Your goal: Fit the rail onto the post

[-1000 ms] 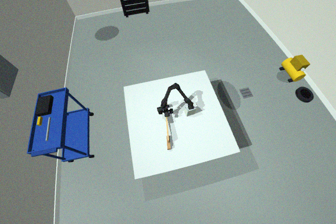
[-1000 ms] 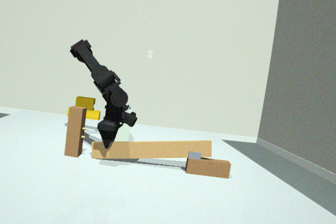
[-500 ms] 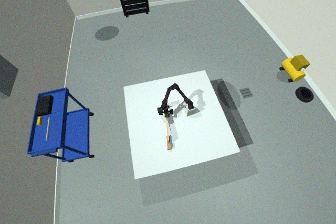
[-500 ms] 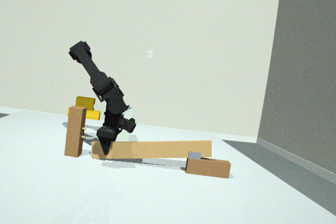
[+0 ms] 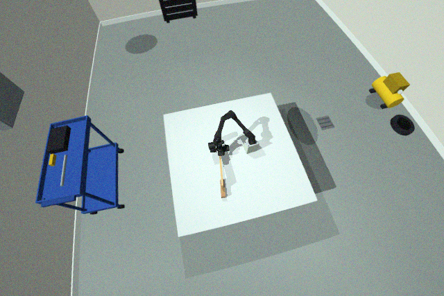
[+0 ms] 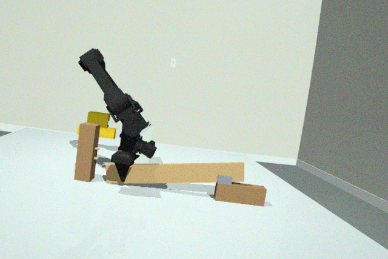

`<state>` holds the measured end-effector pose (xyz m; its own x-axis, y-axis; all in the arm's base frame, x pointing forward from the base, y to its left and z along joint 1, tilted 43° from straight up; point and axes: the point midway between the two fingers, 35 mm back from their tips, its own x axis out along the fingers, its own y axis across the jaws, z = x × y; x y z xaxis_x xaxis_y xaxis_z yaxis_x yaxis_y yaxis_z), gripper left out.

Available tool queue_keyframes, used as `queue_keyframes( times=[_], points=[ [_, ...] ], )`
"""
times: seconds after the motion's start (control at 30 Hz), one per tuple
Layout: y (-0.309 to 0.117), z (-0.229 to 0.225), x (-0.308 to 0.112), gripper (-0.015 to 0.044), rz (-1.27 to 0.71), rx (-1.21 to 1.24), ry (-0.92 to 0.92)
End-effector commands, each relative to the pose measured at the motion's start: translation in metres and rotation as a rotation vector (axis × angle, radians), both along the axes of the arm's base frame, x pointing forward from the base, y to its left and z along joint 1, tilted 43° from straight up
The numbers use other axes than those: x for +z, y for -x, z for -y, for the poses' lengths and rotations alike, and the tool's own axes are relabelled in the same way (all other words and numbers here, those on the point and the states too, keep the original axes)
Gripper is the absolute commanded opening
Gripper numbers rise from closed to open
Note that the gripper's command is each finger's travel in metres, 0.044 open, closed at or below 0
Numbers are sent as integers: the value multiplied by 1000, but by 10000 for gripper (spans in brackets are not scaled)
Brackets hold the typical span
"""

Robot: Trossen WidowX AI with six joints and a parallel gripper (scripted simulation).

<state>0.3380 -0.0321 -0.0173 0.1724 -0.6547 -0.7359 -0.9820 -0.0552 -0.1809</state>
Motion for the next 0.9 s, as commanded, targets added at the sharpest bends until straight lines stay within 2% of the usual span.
queue_keyframes(
  times=[0.0, 0.17, 0.4, 0.87],
  points=[
    [0, 2, 0, 177, -1, 0, 4],
    [0, 2, 0, 46, -1, 0, 4],
    [0, 2, 0, 0, -1, 0, 4],
    [0, 0, 0, 0, -1, 0, 3]
  ],
)
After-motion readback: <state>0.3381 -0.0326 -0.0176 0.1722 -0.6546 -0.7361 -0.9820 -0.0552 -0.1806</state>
